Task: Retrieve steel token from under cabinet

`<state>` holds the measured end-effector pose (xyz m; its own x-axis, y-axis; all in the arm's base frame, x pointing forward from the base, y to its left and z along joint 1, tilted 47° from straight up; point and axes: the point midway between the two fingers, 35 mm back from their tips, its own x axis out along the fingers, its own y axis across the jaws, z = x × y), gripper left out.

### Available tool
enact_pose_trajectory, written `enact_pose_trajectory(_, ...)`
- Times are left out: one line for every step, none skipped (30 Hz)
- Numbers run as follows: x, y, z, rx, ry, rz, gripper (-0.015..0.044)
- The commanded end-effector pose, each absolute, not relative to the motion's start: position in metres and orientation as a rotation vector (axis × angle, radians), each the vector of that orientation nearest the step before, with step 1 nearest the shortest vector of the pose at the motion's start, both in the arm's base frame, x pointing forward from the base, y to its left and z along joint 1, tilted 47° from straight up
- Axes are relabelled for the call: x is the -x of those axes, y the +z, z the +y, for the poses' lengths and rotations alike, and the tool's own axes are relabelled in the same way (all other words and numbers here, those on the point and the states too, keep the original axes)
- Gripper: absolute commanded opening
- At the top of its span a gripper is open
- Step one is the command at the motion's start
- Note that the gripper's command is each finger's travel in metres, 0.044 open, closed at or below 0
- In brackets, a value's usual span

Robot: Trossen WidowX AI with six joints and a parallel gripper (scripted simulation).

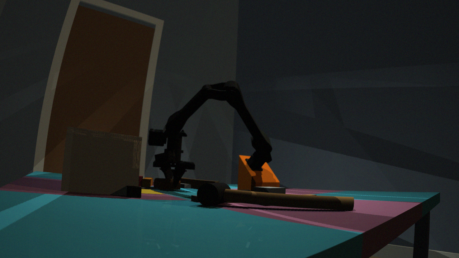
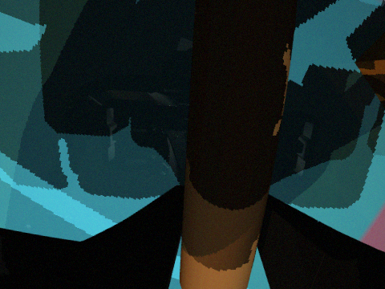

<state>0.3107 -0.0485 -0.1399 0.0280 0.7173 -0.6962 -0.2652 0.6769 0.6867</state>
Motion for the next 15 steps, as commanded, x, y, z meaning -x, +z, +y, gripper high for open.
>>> enact_pose_trajectory(-0.318,-0.138,-0.048,-0.422,0.793,1.336,0.0)
enact_pose_trajectory(-0.32,-0.138,-0.047,-0.422,0.793,1.336,0.0)
enact_pose_trajectory(-0.321,-0.138,-0.047,-0.422,0.793,1.336,0.0)
enact_pose_trajectory(-0.322,-0.138,-0.047,-0.422,0.793,1.336,0.0)
enact_pose_trajectory(-0.323,-0.137,-0.047,-0.422,0.793,1.336,0.0)
enact_pose_trajectory(-0.325,-0.137,-0.047,-0.422,0.793,1.336,0.0)
enact_pose_trajectory(-0.326,-0.137,-0.046,-0.422,0.793,1.336,0.0)
enact_pose_trajectory(-0.327,-0.136,-0.046,-0.422,0.793,1.335,0.0)
enact_pose_trajectory(-0.329,-0.136,-0.046,-0.422,0.793,1.335,0.0)
enact_pose_trajectory(-0.33,-0.136,-0.046,-0.422,0.793,1.335,0.0)
enact_pose_trajectory(-0.331,-0.136,-0.046,-0.422,0.793,1.335,0.0)
enact_pose_trajectory(-0.332,-0.135,-0.045,-0.422,0.793,1.335,0.0)
enact_pose_trajectory(-0.333,-0.135,-0.045,-0.422,0.793,1.335,0.0)
enact_pose_trajectory(-0.335,-0.135,-0.045,-0.422,0.793,1.335,0.0)
enact_pose_trajectory(-0.336,-0.135,-0.045,-0.422,0.793,1.335,0.0)
